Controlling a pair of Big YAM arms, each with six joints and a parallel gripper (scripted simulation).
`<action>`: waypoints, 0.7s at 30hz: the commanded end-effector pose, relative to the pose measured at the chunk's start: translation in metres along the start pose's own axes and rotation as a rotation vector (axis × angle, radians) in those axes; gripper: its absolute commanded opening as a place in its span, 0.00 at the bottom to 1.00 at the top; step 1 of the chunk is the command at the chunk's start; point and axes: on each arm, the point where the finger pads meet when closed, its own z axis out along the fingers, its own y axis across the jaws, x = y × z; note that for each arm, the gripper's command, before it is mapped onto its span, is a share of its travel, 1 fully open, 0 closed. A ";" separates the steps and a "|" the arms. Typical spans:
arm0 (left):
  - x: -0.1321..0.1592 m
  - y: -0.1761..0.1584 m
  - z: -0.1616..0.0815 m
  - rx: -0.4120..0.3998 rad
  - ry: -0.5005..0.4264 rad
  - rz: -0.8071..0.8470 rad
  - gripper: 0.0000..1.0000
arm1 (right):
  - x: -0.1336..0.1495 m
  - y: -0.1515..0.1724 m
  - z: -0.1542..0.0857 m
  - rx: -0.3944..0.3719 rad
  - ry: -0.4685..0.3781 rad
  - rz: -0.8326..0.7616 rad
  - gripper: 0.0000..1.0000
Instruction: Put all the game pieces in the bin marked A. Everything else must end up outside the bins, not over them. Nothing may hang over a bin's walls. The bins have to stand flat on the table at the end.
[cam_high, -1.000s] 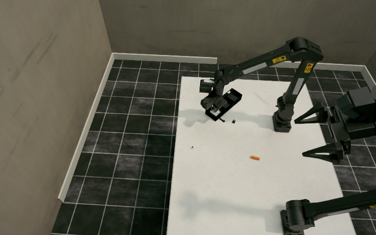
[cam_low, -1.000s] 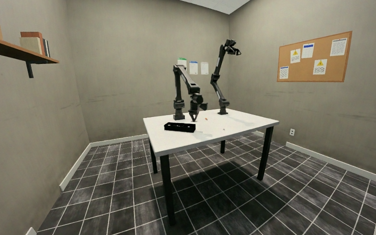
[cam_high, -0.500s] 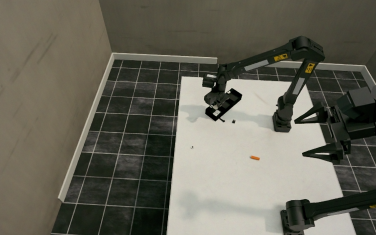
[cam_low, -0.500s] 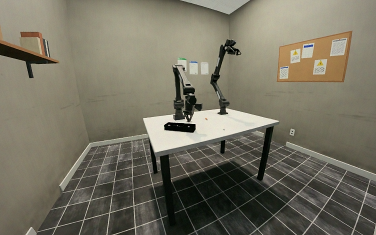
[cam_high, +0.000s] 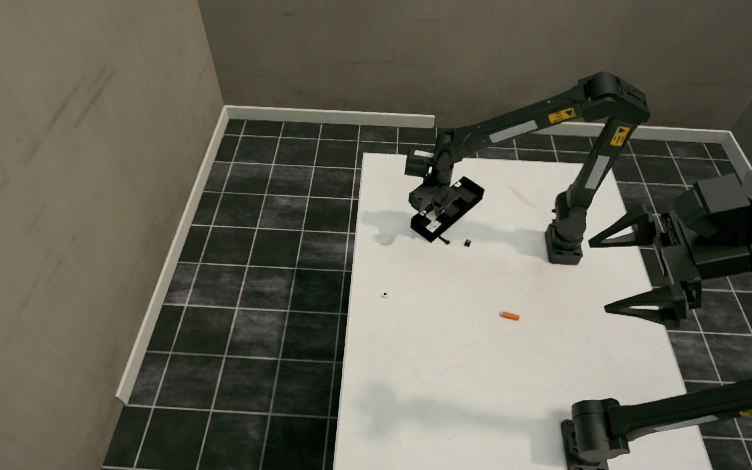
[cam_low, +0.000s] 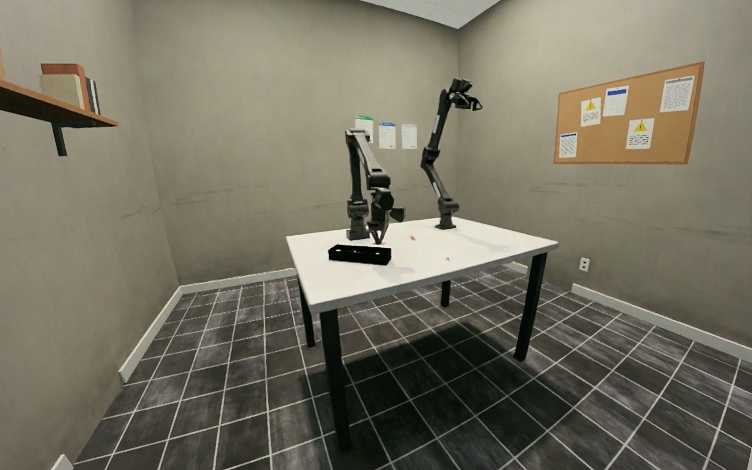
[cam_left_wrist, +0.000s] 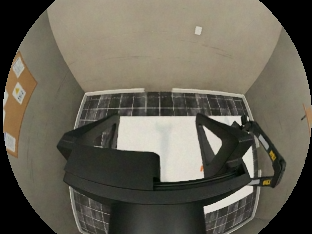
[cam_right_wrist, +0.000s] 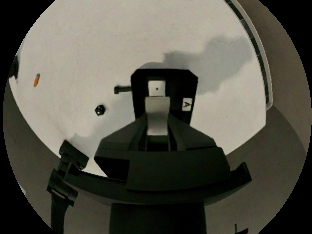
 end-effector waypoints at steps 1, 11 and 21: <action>-0.006 0.002 -0.016 -0.004 -0.030 0.004 1.00 | -0.005 -0.004 0.001 0.010 -0.006 -0.009 0.20; -0.006 0.002 -0.016 -0.004 -0.030 0.004 1.00 | -0.010 -0.008 -0.003 0.018 -0.012 -0.009 0.20; -0.006 0.002 -0.016 -0.004 -0.030 0.004 1.00 | -0.004 0.000 0.015 -0.001 0.001 -0.005 0.20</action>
